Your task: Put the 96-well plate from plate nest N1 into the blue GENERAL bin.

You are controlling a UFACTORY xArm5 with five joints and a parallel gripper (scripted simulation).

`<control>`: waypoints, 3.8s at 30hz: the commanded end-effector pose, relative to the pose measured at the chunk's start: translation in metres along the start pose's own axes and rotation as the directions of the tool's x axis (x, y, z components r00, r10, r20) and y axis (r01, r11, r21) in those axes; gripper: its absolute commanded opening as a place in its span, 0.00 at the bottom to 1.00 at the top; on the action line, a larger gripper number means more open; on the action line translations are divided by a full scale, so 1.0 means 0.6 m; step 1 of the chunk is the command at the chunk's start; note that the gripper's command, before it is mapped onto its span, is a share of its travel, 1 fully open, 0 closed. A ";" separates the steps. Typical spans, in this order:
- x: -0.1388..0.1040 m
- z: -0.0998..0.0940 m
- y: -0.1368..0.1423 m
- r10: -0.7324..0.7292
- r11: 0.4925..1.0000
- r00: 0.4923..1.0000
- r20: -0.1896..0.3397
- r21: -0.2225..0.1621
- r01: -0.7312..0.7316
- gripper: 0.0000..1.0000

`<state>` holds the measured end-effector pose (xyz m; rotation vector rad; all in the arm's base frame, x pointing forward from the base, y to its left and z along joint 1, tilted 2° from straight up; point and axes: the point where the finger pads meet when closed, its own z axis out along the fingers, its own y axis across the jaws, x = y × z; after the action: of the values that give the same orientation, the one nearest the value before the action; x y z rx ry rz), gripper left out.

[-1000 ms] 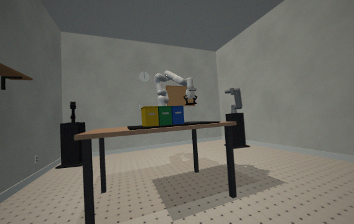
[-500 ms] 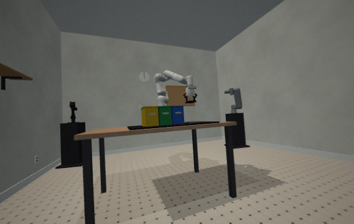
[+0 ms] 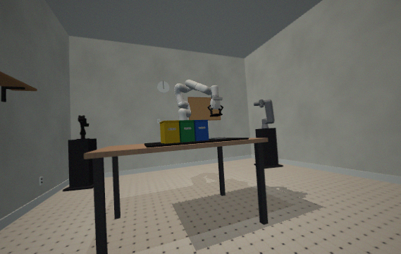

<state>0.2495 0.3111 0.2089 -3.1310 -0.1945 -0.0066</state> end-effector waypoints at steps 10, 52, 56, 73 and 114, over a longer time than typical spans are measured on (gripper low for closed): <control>0.023 0.001 0.056 -0.142 0.990 0.990 -0.002 0.000 0.142 0.00; 0.093 0.014 0.244 -0.142 0.990 0.990 0.006 -0.004 0.142 0.00; 0.101 0.016 0.265 -0.142 0.990 0.990 0.006 -0.004 0.142 0.00; 0.130 0.021 0.344 -0.142 0.990 0.990 0.010 -0.004 0.143 0.00; 0.138 0.023 0.365 -0.142 0.990 0.990 0.011 -0.004 0.143 0.00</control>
<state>0.3580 0.1037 0.1934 -3.1150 -0.4186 0.0150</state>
